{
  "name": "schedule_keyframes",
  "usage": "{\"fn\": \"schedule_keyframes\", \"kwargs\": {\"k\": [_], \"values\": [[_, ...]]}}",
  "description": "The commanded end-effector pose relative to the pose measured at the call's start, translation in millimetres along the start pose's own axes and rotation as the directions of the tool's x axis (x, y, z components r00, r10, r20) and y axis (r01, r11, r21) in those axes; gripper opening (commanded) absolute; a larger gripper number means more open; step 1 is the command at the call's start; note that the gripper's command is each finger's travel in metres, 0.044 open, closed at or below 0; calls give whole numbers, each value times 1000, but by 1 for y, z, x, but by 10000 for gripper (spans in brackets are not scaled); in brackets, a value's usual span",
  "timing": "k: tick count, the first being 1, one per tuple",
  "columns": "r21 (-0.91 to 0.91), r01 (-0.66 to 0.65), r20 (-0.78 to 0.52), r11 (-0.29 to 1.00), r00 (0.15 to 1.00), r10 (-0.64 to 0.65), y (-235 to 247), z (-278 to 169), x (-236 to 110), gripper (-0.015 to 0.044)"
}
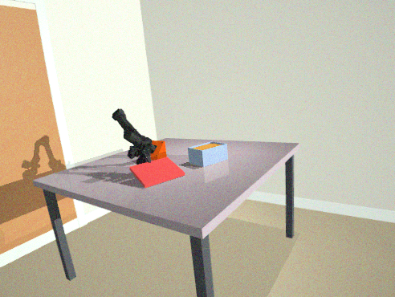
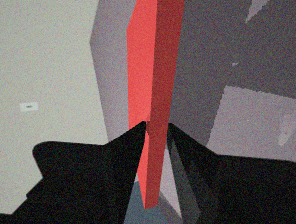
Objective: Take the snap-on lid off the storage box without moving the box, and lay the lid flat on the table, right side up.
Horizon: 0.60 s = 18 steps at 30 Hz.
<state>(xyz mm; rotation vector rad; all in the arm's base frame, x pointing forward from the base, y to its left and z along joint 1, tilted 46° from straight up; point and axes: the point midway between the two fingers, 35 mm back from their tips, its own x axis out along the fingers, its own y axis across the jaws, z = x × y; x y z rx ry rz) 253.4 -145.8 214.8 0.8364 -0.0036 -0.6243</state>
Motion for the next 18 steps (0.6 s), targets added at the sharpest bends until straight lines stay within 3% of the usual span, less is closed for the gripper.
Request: {"fn": "schedule_keyframes", "kwargs": {"k": [1, 2, 12, 14, 18], "values": [[-9, 29, -12, 1000, 1000, -29, -11, -5, 5, 0], [-9, 29, -12, 1000, 1000, -29, -12, -5, 5, 0], [-8, 28, -12, 1000, 1000, -28, 0, 1, 1, 262], [-8, 28, -12, 1000, 1000, -28, 0, 1, 1, 275], [-9, 29, -12, 1000, 1000, -29, -5, 0, -5, 380]]}}
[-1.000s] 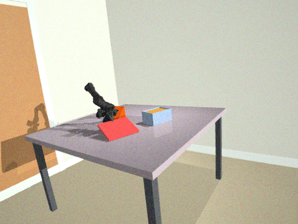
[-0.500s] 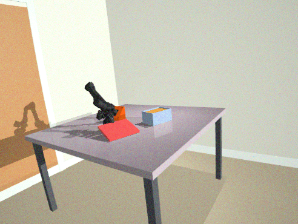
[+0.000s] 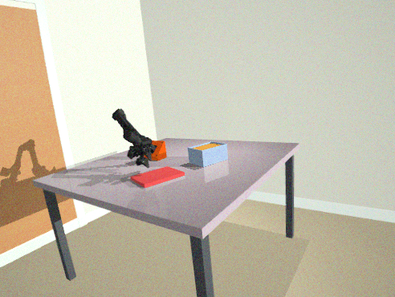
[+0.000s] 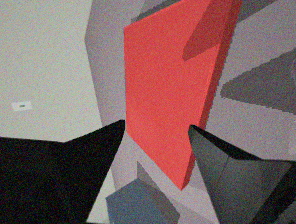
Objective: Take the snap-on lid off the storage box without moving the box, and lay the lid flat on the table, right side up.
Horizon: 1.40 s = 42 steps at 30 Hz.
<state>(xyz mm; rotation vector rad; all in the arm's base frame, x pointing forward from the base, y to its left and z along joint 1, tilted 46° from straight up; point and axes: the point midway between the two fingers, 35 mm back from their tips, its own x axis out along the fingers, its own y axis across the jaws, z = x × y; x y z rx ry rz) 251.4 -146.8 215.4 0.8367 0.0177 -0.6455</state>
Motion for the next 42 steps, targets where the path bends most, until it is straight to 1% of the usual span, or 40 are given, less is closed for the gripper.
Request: {"fn": "schedule_keyframes", "kwargs": {"k": [1, 2, 3, 32, 42], "values": [[-5, 2, -3, 1000, 1000, -2, -5, -1, -5, 406], [-5, 2, -3, 1000, 1000, -2, -6, -1, -6, 433], [-5, 2, -3, 1000, 1000, -2, -8, -1, -8, 440], [-9, 4, -3, 1000, 1000, -4, -44, -1, -52, 440], [-7, 3, -4, 1000, 1000, -4, -30, 2, -65, 440]]}}
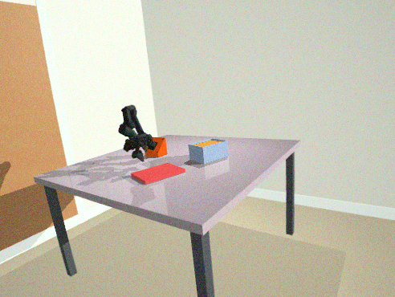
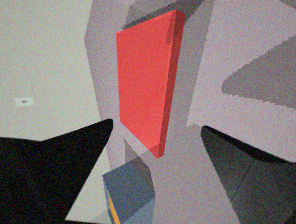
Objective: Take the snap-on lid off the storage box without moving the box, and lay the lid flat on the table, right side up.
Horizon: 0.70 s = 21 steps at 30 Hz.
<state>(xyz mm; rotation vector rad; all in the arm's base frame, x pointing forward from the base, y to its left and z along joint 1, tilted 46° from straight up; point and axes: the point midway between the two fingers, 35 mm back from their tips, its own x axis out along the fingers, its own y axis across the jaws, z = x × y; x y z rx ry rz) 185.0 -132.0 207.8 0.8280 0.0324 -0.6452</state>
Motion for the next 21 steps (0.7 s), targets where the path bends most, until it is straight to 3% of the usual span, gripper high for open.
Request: {"fn": "schedule_keyframes", "kwargs": {"k": [1, 21], "values": [[5, -1, 6, 1000, 1000, 1, 5, 2, -8, 440], [8, 0, 3, 1000, 1000, 0, 24, 1, -42, 440]]}}
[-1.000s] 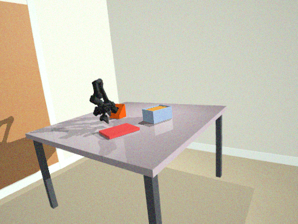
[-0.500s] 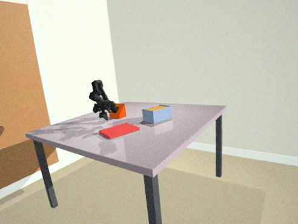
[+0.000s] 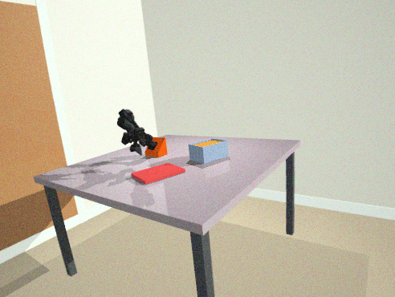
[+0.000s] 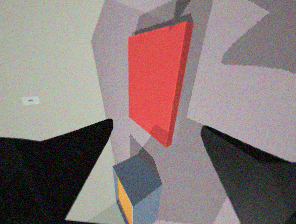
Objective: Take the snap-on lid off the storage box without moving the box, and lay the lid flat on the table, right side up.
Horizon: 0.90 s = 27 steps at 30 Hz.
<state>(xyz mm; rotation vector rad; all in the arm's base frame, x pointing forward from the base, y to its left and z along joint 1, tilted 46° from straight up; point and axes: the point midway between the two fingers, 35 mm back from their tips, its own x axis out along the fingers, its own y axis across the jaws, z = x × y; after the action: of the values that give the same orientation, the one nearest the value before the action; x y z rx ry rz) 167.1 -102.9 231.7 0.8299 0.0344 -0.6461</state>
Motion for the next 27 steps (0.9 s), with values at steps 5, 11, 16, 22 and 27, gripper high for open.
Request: {"fn": "schedule_keyframes", "kwargs": {"k": [5, 11, 16, 22, 27], "values": [[8, -1, 4, 1000, 1000, 1, 7, 1, -14, 440], [9, 1, 2, 1000, 1000, -1, 13, 1, -24, 440], [9, 1, 2, 1000, 1000, -1, 13, -1, -23, 440], [9, 1, 2, 1000, 1000, -1, 13, -1, -22, 440], [9, 1, 2, 1000, 1000, -1, 13, -1, -22, 440]]}}
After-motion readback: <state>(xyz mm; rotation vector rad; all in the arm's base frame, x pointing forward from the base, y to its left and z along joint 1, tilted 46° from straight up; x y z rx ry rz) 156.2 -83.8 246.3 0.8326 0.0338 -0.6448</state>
